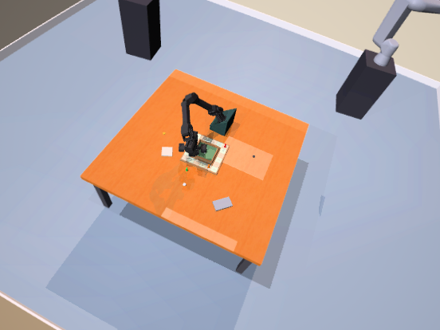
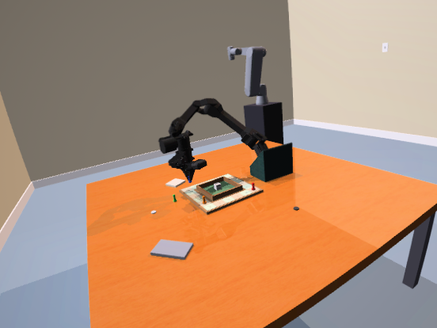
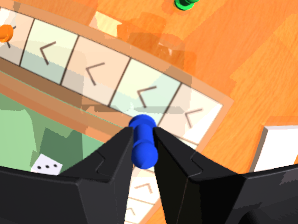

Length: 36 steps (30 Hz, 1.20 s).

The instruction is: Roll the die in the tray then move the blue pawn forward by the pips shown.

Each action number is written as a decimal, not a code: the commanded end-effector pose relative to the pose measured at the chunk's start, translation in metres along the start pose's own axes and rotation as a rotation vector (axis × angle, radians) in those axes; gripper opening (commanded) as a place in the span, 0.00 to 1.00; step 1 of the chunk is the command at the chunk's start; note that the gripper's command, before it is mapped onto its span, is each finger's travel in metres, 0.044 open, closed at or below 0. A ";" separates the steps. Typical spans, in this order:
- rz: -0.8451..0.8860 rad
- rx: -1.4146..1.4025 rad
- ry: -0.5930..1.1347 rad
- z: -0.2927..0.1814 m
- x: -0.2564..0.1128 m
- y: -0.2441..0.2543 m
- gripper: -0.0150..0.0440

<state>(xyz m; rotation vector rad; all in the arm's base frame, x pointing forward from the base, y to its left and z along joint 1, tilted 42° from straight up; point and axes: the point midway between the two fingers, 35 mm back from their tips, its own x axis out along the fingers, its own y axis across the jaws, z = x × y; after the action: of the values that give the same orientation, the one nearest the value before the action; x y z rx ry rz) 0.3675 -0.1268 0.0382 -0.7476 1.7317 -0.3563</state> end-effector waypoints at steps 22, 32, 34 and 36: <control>-0.007 0.004 0.000 0.003 0.049 -0.003 0.25; -0.006 0.007 -0.008 0.005 0.048 -0.003 0.52; -0.006 0.007 -0.008 0.005 0.048 -0.003 0.61; -0.006 0.007 -0.007 0.006 0.045 -0.003 0.70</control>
<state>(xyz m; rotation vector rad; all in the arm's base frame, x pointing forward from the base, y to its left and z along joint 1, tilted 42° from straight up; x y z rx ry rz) 0.3667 -0.1595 0.0024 -0.7490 1.7214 -0.3615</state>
